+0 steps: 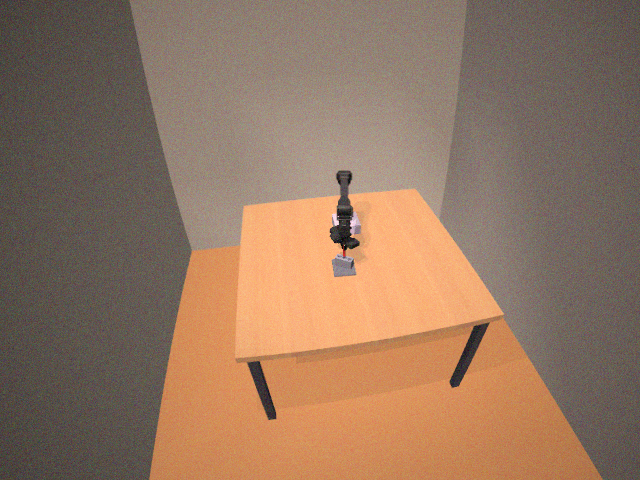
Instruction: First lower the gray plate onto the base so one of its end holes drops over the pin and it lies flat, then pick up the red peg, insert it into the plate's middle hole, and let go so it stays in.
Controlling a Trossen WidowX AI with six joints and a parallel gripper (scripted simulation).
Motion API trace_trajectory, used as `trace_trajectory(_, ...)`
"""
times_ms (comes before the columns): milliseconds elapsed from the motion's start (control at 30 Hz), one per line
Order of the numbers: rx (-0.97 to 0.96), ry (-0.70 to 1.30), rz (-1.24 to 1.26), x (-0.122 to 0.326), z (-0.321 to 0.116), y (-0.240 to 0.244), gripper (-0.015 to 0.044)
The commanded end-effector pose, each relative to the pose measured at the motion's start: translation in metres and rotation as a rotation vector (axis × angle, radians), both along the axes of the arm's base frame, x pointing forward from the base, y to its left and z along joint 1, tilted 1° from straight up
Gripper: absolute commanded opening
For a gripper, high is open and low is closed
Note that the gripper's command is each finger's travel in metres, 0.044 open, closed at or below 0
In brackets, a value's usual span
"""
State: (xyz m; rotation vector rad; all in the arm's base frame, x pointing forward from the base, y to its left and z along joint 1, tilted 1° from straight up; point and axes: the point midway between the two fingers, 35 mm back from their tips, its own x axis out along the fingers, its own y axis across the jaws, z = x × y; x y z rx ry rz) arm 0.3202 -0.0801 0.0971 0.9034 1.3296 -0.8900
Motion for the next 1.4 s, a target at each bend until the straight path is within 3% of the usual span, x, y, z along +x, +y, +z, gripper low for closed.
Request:
trace_trajectory(0,0.001,-0.005,0.006,0.002,0.002,-0.001,0.0000)
trace_trajectory(1367,0.001,-0.005,0.006,0.004,-0.014,-0.001,0.0000)
